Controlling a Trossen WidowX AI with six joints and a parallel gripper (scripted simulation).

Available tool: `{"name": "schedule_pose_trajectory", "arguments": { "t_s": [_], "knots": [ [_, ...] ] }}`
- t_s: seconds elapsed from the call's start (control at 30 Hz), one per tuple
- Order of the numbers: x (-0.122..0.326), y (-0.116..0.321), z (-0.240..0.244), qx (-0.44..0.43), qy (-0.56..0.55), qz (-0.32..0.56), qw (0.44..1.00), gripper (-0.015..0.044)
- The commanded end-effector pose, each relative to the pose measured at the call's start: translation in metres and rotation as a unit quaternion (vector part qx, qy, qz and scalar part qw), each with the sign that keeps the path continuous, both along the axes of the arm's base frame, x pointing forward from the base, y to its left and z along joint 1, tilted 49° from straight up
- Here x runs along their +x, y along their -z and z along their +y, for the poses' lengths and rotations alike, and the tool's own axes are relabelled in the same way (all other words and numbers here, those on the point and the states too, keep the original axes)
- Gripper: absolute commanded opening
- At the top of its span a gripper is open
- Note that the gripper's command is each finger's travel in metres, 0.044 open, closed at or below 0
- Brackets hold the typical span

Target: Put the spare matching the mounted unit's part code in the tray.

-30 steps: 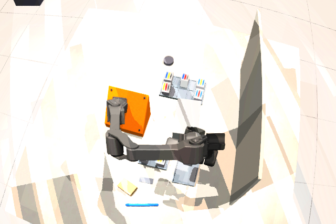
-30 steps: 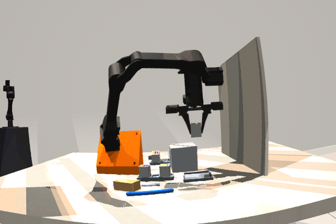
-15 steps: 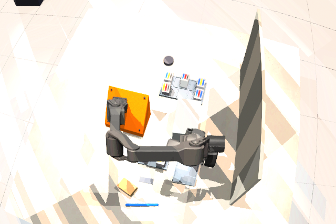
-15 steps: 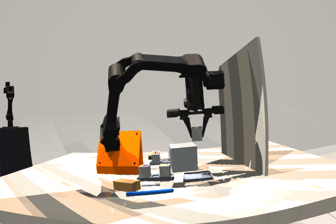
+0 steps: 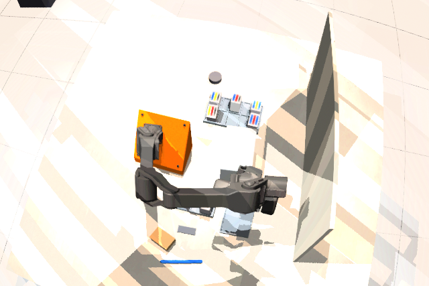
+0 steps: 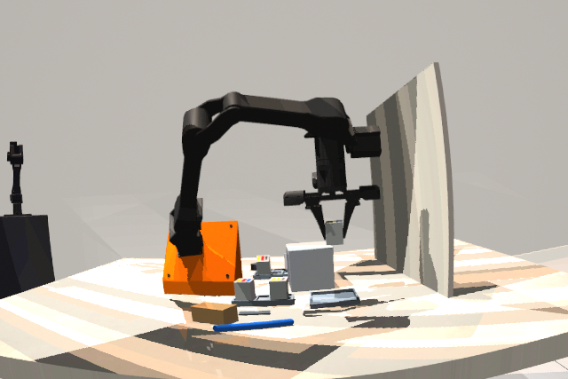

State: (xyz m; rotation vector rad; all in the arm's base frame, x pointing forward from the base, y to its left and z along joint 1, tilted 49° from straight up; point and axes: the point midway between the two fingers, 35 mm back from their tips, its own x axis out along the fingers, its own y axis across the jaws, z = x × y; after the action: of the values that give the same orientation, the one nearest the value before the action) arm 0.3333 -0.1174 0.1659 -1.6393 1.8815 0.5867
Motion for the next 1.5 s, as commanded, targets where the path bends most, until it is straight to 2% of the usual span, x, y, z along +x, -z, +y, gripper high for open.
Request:
{"name": "schedule_pose_trajectory", "arguments": {
  "t_s": [0.0, 1.47],
  "knots": [
    [0.0, 0.001, -0.002, -0.002, -0.003, 0.001, 1.0, 0.0],
    [-0.001, 0.026, -0.03, -0.001, -0.003, 0.0, 1.0, 0.0]
  ]
}}
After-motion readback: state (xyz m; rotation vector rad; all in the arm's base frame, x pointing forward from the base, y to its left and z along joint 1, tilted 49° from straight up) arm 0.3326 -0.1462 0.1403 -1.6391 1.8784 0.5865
